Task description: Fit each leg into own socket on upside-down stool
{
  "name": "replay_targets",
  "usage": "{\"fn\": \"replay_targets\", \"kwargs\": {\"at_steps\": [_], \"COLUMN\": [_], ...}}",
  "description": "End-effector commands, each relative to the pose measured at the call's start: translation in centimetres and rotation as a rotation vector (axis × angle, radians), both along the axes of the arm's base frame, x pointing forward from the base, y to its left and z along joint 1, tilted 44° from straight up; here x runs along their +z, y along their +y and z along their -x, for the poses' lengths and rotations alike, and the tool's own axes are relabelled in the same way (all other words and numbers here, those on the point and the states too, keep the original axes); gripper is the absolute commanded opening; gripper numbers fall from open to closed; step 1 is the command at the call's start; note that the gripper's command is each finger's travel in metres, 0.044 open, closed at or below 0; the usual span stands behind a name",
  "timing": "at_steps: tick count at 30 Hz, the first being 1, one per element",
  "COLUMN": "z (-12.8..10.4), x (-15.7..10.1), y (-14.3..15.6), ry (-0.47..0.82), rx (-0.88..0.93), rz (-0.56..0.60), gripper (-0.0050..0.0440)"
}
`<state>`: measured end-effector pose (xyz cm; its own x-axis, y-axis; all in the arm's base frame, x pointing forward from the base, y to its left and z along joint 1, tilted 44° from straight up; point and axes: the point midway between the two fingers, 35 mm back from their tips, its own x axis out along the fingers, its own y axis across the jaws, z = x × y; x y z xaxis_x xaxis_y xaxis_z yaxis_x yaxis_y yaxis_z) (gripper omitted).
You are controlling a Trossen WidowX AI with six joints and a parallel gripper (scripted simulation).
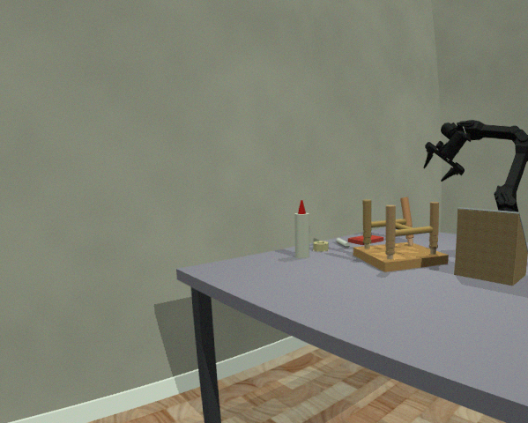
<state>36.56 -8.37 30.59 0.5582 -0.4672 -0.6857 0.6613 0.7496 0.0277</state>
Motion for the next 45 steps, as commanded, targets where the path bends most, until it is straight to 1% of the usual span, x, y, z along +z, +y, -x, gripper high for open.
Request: {"fn": "replay_targets", "kwargs": {"at_steps": [1,14,16,17,31,33,34,45], "z": [-0.8,-2.4,-2.4,-2.7,-4.0,-4.0,-4.2,-4.9], "x": [-1.5,-4.3,-4.3,-4.9,-7.6,-7.6,-8.1,-10.0], "y": [0.5,2.0,2.0,2.3,4.2,4.2,4.6,6.4], "ry": [0.106,0.379,0.379,0.433,0.736,0.736,0.792,1.040], "rx": [0.084,0.324,0.324,0.370,0.629,0.629,0.675,0.872], "rz": [0.100,0.379,0.379,0.430,0.713,0.713,0.762,0.973], "gripper": [0.0440,0.0440,0.0440,0.0440,0.0440,0.0440,0.0440,0.0440]}}
